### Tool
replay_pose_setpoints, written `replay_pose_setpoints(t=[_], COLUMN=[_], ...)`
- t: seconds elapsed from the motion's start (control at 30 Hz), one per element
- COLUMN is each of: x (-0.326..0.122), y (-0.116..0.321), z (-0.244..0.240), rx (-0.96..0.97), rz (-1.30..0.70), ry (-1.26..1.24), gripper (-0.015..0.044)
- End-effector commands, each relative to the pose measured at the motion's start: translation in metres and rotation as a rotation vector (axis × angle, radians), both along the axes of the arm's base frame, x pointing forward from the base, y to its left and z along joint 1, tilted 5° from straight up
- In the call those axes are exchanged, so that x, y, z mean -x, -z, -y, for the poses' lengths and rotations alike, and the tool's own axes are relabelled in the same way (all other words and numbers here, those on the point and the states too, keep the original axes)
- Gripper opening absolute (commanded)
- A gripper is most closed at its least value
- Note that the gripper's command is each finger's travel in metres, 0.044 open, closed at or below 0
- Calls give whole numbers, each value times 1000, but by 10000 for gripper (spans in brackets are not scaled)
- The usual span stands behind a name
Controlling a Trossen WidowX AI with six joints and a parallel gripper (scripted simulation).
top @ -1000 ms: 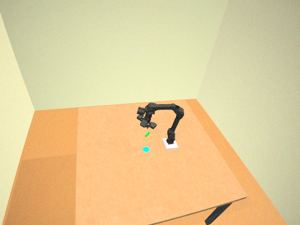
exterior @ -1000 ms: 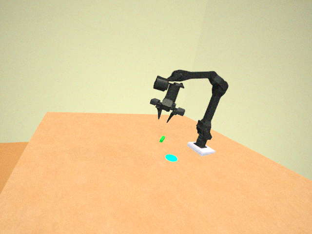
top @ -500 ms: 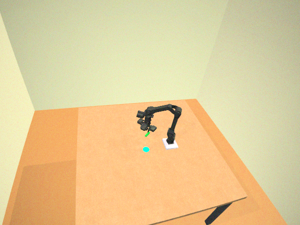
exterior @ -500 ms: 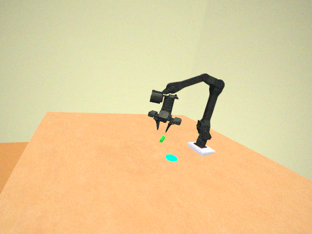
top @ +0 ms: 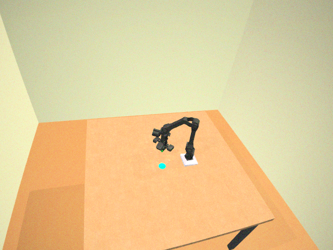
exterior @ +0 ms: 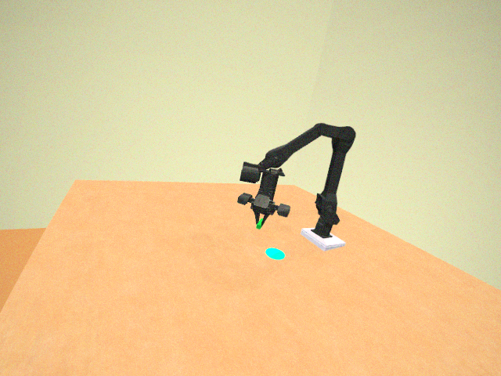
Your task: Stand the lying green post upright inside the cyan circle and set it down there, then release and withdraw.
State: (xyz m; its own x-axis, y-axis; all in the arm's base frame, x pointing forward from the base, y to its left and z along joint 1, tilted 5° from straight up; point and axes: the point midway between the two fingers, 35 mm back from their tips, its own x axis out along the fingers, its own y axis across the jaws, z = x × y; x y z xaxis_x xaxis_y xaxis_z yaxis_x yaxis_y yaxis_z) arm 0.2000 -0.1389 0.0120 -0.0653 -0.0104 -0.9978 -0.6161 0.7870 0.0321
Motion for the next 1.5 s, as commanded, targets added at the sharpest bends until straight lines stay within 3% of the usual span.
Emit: replay_pose_setpoints(t=[0.0, 1.47], x=[0, -9], y=[1, -118], z=[0, -3], rx=[-1, -2], rz=[2, 4], ry=[-4, -6], gripper=[23, 23])
